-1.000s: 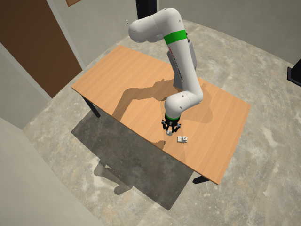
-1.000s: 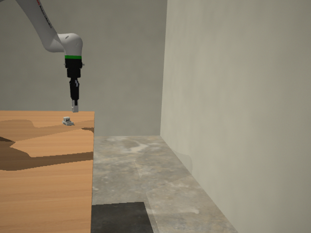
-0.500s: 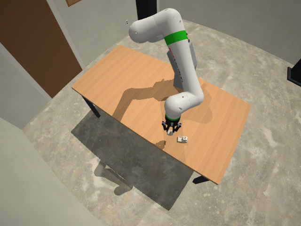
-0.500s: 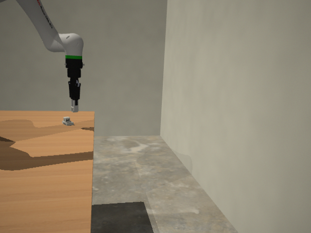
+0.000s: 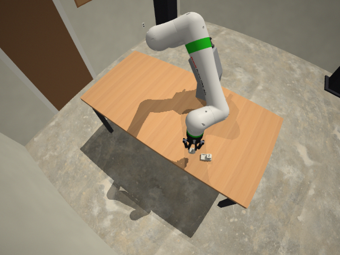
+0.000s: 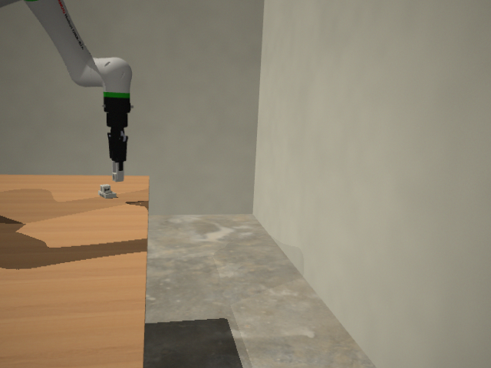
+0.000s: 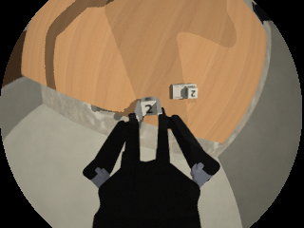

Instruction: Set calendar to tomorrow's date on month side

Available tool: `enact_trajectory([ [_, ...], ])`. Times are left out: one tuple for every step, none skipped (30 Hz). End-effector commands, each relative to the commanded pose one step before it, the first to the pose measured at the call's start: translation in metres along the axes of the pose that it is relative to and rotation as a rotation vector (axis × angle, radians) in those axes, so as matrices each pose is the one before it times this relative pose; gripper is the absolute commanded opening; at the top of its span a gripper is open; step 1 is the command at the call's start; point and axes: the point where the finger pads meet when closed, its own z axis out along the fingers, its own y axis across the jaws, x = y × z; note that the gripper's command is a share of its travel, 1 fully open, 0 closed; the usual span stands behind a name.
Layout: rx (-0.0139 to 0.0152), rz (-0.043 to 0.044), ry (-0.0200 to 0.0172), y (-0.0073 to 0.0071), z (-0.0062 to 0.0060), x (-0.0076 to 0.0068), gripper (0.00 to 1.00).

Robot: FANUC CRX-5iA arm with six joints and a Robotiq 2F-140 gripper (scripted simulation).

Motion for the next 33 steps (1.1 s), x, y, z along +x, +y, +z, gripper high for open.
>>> enact_trajectory([
  [0.00008, -0.00008, -0.00058, 0.00005, 0.01424, -0.00062, 0.25],
  [0.0, 0.0, 0.0, 0.00001, 0.00512, -0.00007, 0.25],
  [0.0, 0.0, 0.0, 0.00001, 0.00522, -0.00007, 0.25],
  [0.0, 0.0, 0.0, 0.00001, 0.00525, -0.00007, 0.25],
  [0.0, 0.0, 0.0, 0.00001, 0.00522, -0.00007, 0.25],
  [0.0, 0.0, 0.0, 0.00001, 0.00513, -0.00007, 0.25],
  [0.0, 0.0, 0.0, 0.00001, 0.00497, -0.00006, 0.25],
  [0.0, 0.0, 0.0, 0.0, 0.0, 0.0, 0.25],
  [0.0, 0.0, 0.0, 0.0, 0.0, 0.0, 0.25],
  [0.0, 0.0, 0.0, 0.00001, 0.00476, -0.00006, 0.25],
  [0.0, 0.0, 0.0, 0.00001, 0.00449, -0.00006, 0.25],
  [0.0, 0.0, 0.0, 0.00001, 0.00418, -0.00006, 0.25],
  [0.0, 0.0, 0.0, 0.00001, 0.00383, -0.00005, 0.25],
  [0.0, 0.0, 0.0, 0.00001, 0.00345, -0.00004, 0.25],
  [0.0, 0.0, 0.0, 0.00001, 0.00304, -0.00004, 0.25],
  [0.0, 0.0, 0.0, 0.0, 0.00261, -0.00004, 0.25],
  [0.0, 0.0, 0.0, 0.00001, 0.00218, -0.00002, 0.25],
  [0.0, 0.0, 0.0, 0.0, 0.00175, -0.00003, 0.25],
  [0.0, 0.0, 0.0, 0.0, 0.00134, -0.00002, 0.25],
  [0.0, 0.0, 0.0, 0.0, 0.00096, -0.00001, 0.25],
  [0.0, 0.0, 0.0, 0.0, 0.00062, -0.00001, 0.25],
  [0.0, 0.0, 0.0, 0.0, 0.00034, 0.0, 0.25],
  [0.0, 0.0, 0.0, 0.0, 0.00013, 0.0, 0.25],
  [0.0, 0.0, 0.0, 0.0, 0.00002, 0.0, 0.25],
  [0.0, 0.0, 0.0, 0.0, 0.0, 0.0, 0.25],
  [0.0, 0.0, 0.0, 0.0, 0.0, 0.0, 0.25],
  [0.0, 0.0, 0.0, 0.0, 0.0, 0.0, 0.25],
  [0.0, 0.0, 0.0, 0.0, 0.0, 0.0, 0.25],
  [0.0, 0.0, 0.0, 0.0, 0.0, 0.0, 0.25],
  [0.0, 0.0, 0.0, 0.0, 0.0, 0.0, 0.25],
  [0.0, 0.0, 0.0, 0.0, 0.0, 0.0, 0.25],
  [0.0, 0.0, 0.0, 0.0, 0.0, 0.0, 0.25],
  [0.0, 0.0, 0.0, 0.0, 0.0, 0.0, 0.25],
])
